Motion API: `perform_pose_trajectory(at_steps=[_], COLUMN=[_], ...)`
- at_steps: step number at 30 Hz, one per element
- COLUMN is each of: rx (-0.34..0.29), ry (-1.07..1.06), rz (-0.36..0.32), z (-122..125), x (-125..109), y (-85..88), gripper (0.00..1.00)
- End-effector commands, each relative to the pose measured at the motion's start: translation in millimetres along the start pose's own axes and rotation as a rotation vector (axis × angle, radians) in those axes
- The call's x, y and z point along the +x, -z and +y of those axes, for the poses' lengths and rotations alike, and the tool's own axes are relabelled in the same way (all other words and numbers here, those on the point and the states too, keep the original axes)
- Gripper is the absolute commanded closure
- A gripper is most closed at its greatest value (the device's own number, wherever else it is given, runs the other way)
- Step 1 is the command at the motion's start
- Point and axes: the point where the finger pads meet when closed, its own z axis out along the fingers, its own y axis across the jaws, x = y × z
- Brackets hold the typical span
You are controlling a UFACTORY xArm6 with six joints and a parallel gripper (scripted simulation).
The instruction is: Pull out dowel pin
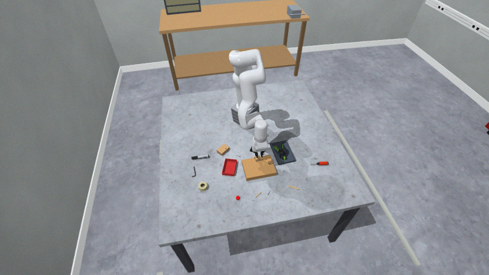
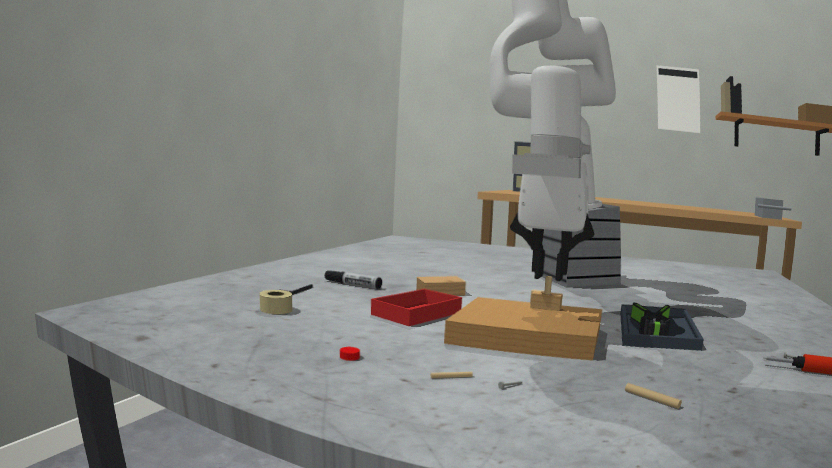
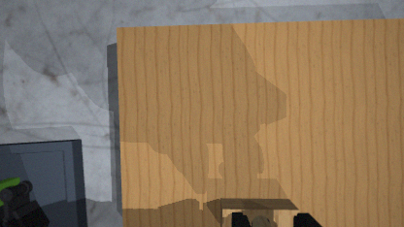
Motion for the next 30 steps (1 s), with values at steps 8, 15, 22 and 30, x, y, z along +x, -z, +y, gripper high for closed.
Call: perform_pose_trajectory(at_steps=[8, 15, 22, 30], rx=[0.000, 0.000, 0.000, 0.000], ry=[0.000, 0.000, 0.000, 0.000], rz=[0.003, 0.003, 0.003, 0.003], z=[-0.1, 0.0, 0.0, 0.0], x=[1.3, 1.3, 1.3, 1.3], y=[-11.3, -15.5, -19.4, -20.9], gripper=[0.72, 0.72, 0.72, 0.72])
